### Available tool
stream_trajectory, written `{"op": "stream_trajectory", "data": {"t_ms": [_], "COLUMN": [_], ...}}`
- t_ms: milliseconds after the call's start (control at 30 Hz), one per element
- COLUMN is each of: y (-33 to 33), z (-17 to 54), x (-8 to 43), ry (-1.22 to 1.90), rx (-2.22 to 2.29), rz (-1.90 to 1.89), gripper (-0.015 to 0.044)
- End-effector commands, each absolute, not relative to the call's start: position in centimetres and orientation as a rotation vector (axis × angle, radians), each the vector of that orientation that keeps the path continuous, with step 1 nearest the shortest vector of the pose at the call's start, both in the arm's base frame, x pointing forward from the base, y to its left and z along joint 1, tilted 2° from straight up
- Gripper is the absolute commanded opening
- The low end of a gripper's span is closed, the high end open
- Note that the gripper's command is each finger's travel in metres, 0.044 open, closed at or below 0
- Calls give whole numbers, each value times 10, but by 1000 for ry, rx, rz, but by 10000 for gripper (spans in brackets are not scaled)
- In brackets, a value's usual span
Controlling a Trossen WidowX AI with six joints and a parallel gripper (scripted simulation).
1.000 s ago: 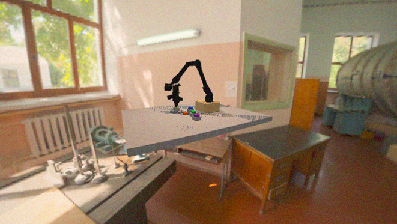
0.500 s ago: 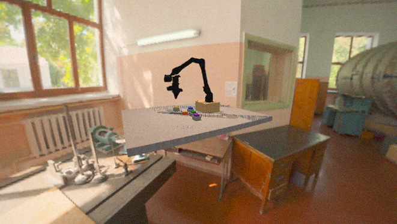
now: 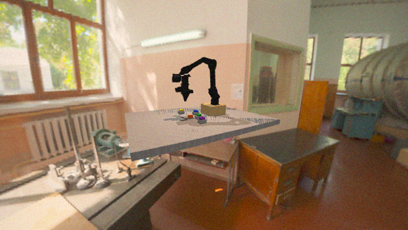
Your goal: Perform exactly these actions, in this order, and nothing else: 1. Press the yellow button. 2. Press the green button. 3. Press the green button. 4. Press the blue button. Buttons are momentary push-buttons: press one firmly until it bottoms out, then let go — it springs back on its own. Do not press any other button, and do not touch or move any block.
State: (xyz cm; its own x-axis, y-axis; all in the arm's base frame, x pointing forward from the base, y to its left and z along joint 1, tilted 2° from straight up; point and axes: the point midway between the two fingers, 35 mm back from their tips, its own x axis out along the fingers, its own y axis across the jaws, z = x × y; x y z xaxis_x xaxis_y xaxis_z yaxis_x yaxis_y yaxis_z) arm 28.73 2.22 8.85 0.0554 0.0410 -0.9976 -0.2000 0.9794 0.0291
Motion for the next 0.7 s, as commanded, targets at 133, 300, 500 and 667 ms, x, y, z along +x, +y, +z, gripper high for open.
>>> {"op": "stream_trajectory", "data": {"t_ms": [133,300,500,667], "y": [114,135,137,138], "z": [87,87,64,25], "x": [228,205,207,207], "ry": [1518,1519,1519,1519], "rx": [-117,-113,-113,-113], "rz": [184,187,187,187], "gripper": [20,20,20,20]}}
